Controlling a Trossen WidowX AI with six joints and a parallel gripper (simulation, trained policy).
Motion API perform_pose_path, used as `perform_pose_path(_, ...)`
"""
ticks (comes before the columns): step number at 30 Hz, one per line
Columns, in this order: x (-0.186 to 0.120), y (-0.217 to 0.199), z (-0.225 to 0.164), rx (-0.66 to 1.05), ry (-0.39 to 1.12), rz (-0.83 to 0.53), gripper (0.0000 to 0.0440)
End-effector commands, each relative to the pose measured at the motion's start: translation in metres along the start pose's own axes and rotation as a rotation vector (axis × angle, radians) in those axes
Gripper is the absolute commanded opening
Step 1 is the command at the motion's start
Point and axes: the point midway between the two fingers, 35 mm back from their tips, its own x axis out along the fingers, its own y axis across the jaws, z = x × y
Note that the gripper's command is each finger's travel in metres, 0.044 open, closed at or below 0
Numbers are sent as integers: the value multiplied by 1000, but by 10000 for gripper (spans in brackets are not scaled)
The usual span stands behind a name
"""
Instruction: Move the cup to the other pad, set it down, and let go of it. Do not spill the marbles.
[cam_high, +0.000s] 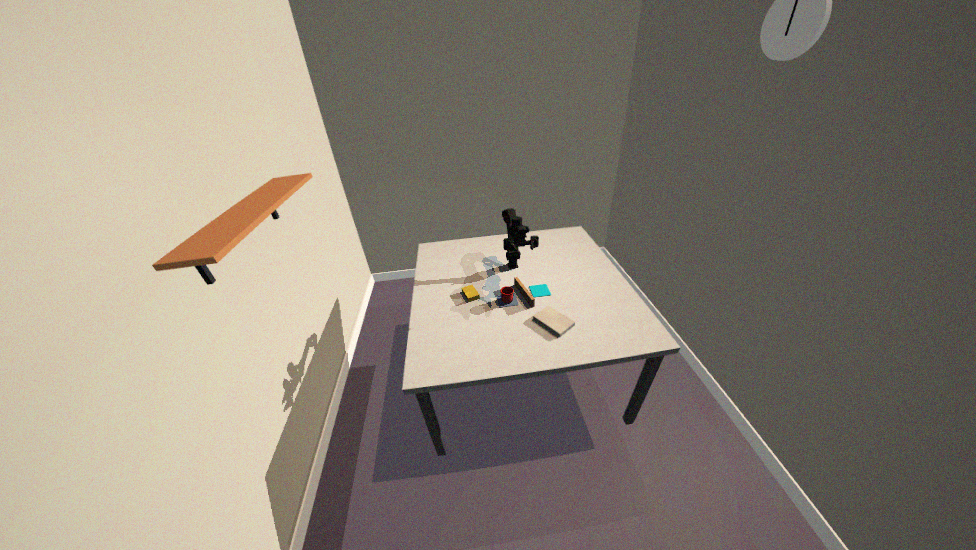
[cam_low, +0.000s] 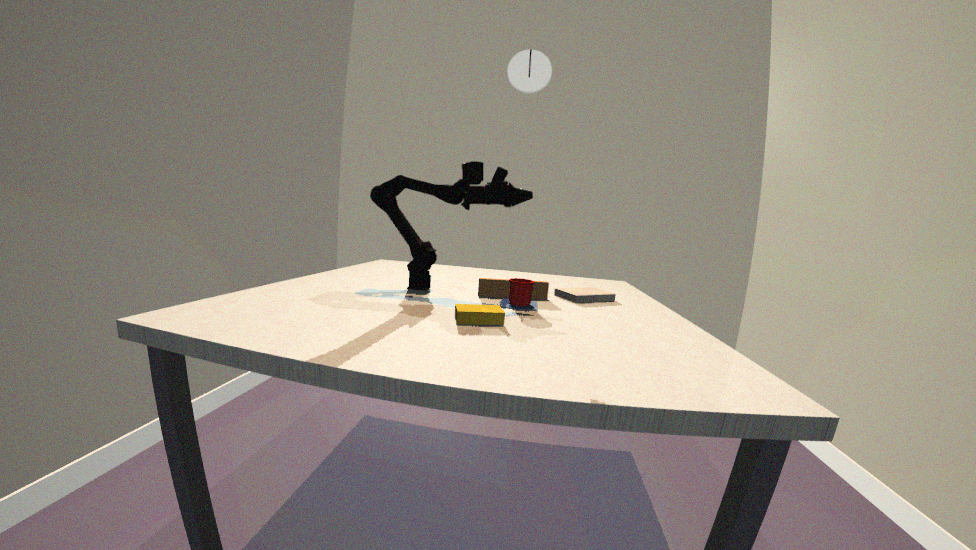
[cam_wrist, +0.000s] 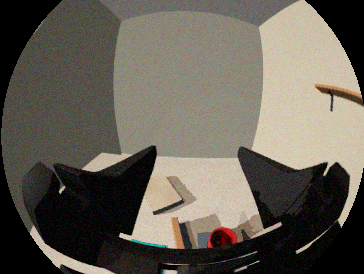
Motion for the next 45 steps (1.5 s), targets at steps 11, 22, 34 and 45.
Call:
perform_pose_path(11,8,1,-13,42,111,-23,111)
perform_pose_path(22,21,12,-28,100,261,-7,100)
perform_pose_path(34,33,25,-45,166,441,-4,92)
perform_pose_path(45,41,34,-62,210,617,-20,84)
